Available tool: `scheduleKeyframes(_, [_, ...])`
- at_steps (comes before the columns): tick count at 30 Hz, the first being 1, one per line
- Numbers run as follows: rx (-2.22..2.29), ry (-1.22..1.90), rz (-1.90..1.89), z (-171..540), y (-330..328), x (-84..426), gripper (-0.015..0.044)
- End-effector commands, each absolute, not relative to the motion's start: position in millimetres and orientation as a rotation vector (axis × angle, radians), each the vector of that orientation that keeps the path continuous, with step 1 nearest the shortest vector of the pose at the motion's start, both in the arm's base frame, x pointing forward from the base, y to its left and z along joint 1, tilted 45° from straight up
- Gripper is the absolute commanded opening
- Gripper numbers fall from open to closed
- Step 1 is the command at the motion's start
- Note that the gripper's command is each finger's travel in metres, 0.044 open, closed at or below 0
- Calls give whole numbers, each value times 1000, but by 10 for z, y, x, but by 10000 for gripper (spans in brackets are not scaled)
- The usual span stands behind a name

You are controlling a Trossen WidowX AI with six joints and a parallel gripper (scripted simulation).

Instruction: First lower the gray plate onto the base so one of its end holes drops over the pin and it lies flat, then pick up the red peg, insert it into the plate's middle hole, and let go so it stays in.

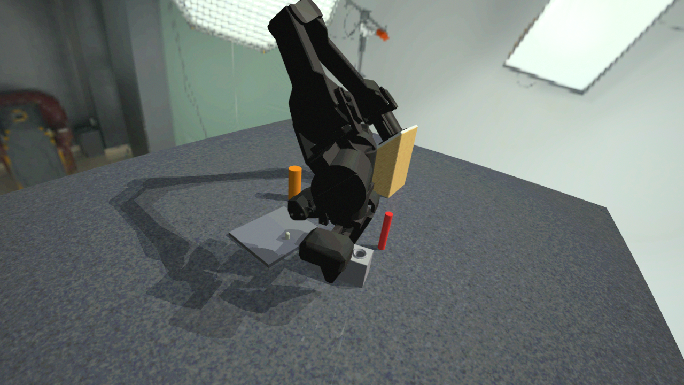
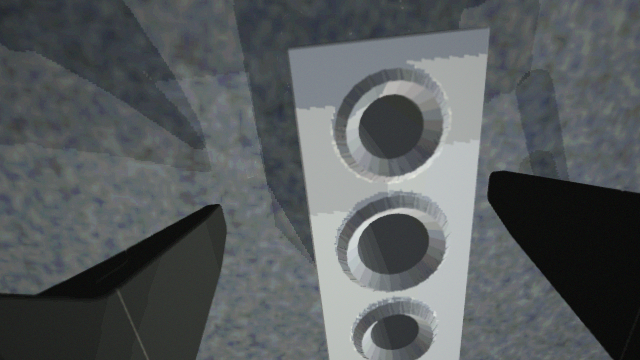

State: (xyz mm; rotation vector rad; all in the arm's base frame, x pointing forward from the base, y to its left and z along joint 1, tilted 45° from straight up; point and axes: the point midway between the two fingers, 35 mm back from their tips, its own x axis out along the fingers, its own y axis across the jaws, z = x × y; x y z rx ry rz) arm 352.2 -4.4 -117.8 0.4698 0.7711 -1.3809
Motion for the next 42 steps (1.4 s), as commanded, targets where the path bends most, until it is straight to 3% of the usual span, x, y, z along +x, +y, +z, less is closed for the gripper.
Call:
scheduleKeyframes(1, [456,774,-1388,-1226,-112,3483,440])
scheduleKeyframes(7, [456,773,-1388,-1273,-163,3477,440])
scheduleKeyframes(17, [456,773,-1388,-1273,-163,3477,177])
scheduleKeyframes(24, [456,773,-1388,-1273,-163,3477,131])
scheduleKeyframes(29, [457,774,-1387,-1225,-109,3490,0])
scheduleKeyframes(42, [461,779,-1384,-956,173,3528,0])
